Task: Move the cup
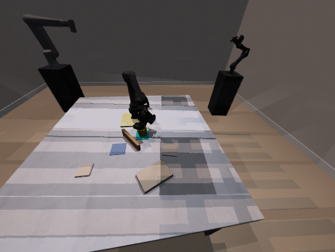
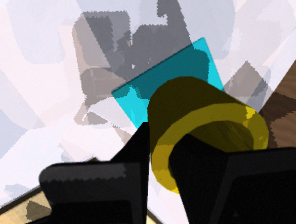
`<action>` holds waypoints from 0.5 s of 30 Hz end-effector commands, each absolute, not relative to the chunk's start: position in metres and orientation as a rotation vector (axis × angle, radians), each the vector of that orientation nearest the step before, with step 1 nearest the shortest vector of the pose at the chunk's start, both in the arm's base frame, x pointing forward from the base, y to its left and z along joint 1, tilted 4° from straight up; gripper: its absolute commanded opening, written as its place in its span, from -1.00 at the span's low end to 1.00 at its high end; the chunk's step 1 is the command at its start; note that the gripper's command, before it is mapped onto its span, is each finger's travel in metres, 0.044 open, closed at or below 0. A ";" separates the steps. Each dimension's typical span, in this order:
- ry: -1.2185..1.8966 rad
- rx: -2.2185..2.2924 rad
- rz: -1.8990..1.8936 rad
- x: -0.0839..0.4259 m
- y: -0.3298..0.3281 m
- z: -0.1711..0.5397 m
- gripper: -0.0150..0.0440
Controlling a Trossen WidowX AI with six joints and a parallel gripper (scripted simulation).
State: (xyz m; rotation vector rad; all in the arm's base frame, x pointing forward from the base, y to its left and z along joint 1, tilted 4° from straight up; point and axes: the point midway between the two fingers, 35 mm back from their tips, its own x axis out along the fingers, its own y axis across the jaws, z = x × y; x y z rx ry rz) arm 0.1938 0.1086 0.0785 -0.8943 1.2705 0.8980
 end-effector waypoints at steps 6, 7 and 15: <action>1.269 -0.894 0.898 0.194 0.109 0.079 0.01; 1.269 -0.894 0.898 0.194 0.109 0.079 0.01; 1.270 -0.894 0.897 0.194 0.109 0.084 0.01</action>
